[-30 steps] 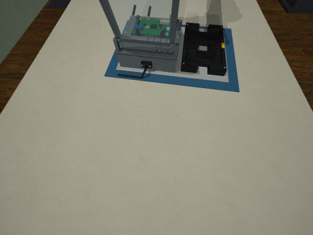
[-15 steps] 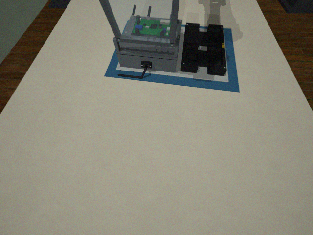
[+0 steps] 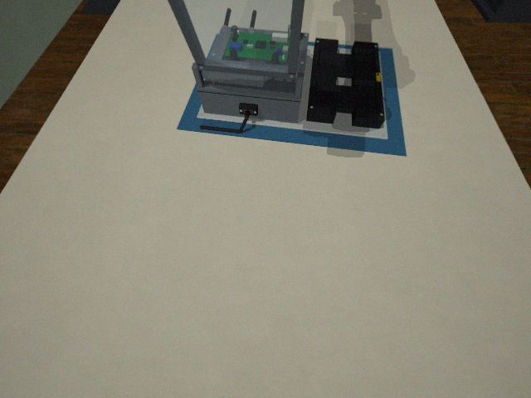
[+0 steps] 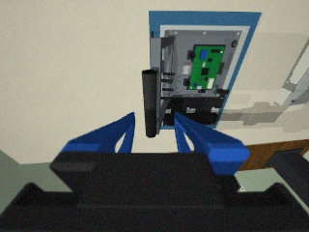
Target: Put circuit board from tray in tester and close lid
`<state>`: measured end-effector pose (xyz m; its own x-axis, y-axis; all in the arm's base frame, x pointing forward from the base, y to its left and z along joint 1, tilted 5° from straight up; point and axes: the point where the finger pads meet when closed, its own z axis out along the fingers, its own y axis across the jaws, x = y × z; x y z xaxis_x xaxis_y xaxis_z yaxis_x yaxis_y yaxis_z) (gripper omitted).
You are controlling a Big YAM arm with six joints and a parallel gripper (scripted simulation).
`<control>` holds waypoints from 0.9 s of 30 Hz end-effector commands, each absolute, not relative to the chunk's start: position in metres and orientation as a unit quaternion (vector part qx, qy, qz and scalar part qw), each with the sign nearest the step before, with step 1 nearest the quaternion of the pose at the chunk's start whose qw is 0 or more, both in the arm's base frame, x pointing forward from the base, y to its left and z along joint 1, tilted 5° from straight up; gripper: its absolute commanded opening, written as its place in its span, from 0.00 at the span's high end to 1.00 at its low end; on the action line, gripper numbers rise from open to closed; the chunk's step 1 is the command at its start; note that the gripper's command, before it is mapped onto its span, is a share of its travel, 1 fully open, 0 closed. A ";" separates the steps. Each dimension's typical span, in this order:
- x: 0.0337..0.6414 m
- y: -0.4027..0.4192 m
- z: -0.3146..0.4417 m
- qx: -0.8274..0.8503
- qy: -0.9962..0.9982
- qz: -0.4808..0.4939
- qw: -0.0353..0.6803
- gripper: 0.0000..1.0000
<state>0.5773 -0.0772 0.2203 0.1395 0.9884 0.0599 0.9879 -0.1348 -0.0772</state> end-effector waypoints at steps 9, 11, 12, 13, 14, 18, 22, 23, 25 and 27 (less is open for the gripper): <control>0.592 -0.079 0.266 -0.753 -0.657 -0.026 0.012 0.52; 0.592 -0.079 0.266 -0.753 -0.657 -0.027 0.012 0.52; 0.592 -0.079 0.266 -0.753 -0.657 -0.027 0.012 0.52; 0.592 -0.079 0.266 -0.753 -0.657 -0.027 0.012 0.52; 0.592 -0.079 0.266 -0.753 -0.657 -0.027 0.012 0.52; 0.593 -0.079 0.266 -0.753 -0.657 -0.027 0.011 0.52; 0.593 -0.079 0.266 -0.753 -0.657 -0.028 0.010 0.52; 0.593 -0.079 0.266 -0.753 -0.657 -0.028 0.010 0.52; 0.593 -0.079 0.266 -0.753 -0.657 -0.029 0.009 0.52; 0.593 -0.079 0.267 -0.753 -0.657 -0.029 0.009 0.52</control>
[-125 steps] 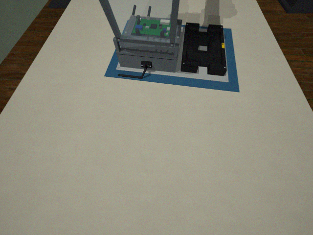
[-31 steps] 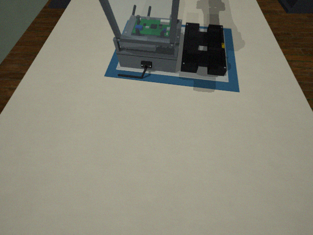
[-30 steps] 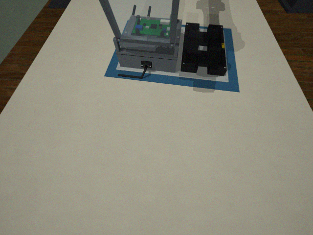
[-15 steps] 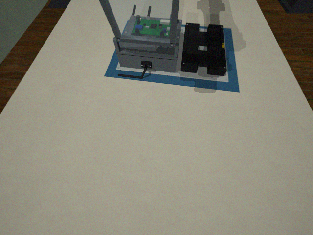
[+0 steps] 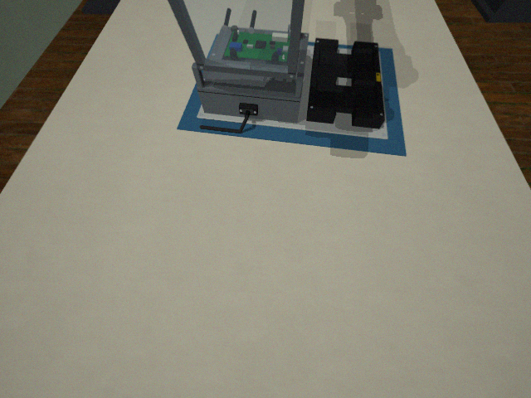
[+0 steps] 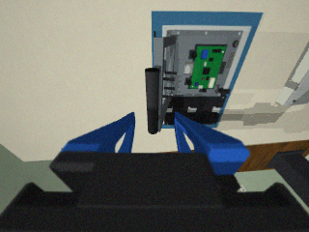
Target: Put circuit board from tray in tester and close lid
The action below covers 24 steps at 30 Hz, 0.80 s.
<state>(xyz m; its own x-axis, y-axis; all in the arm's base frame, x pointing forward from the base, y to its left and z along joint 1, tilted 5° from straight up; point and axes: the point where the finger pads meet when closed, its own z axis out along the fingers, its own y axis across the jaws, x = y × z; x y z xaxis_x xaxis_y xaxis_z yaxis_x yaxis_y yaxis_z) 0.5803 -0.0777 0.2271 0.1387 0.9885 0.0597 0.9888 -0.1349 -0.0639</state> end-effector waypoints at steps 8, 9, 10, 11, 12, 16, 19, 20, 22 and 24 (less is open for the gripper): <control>0.595 -0.079 0.267 -0.753 -0.657 -0.031 0.007 0.52; 0.595 -0.079 0.267 -0.753 -0.657 -0.031 0.006 0.52; 0.595 -0.079 0.267 -0.753 -0.657 -0.032 0.006 0.52; 0.595 -0.079 0.267 -0.753 -0.657 -0.032 0.005 0.52; 0.595 -0.079 0.267 -0.753 -0.657 -0.032 0.005 0.52; 0.596 -0.079 0.267 -0.753 -0.657 -0.034 0.004 0.52; 0.596 -0.079 0.267 -0.753 -0.657 -0.034 0.003 0.52; 0.596 -0.079 0.267 -0.753 -0.657 -0.034 0.003 0.52; 0.596 -0.079 0.267 -0.753 -0.657 -0.034 0.003 0.52; 0.597 -0.079 0.267 -0.753 -0.657 -0.035 0.002 0.52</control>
